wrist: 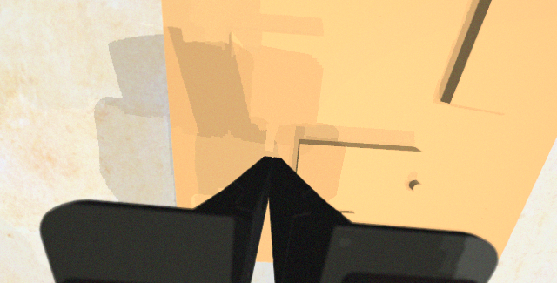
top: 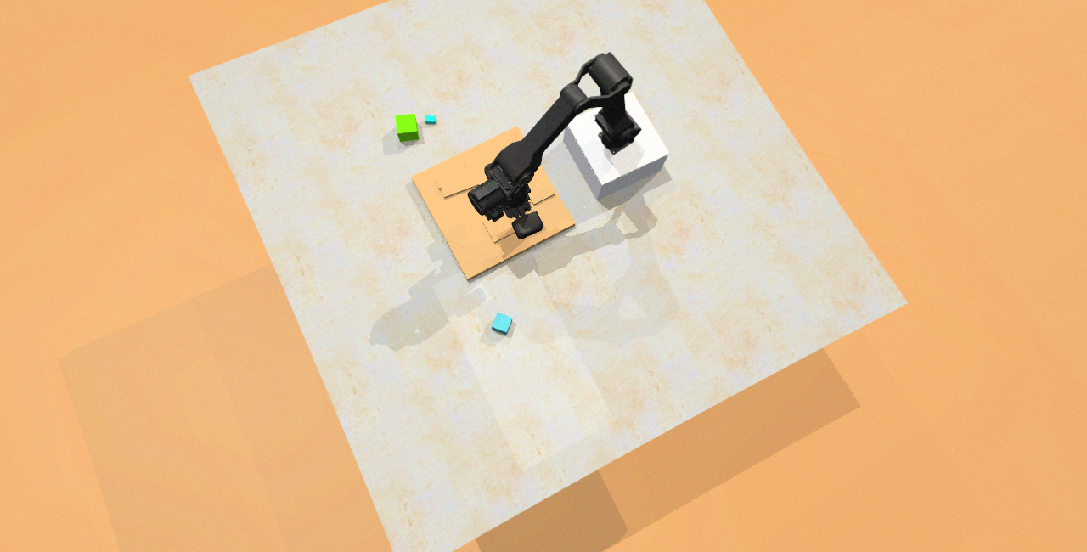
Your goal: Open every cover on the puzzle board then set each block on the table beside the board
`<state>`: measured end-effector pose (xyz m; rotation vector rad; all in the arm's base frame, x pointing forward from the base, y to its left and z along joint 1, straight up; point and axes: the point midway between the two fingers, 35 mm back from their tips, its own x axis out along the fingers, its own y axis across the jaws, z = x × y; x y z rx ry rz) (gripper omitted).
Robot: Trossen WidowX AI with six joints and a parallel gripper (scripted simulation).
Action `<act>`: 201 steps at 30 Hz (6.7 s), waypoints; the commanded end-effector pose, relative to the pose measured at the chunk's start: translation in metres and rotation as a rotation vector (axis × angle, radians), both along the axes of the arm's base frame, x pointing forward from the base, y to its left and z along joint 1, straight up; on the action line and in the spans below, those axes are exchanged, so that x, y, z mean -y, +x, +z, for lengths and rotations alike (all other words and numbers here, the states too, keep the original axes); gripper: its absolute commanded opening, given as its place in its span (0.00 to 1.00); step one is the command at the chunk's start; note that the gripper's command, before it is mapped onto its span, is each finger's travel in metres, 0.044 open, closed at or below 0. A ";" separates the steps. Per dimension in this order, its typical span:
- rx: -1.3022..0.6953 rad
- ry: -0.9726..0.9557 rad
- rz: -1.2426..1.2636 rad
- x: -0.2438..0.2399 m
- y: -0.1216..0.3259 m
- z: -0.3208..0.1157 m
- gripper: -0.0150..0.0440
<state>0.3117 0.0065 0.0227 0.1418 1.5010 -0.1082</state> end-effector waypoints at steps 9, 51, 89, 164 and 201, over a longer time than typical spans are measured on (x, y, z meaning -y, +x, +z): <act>-0.041 -0.018 0.045 -0.003 -0.011 -0.003 0.25; -0.041 -0.018 0.045 -0.003 -0.009 -0.027 0.25; -0.041 -0.018 0.045 -0.002 -0.010 -0.062 0.25; -0.035 -0.018 0.045 0.006 0.064 -0.058 0.25; -0.034 -0.019 0.045 0.008 0.078 -0.023 0.25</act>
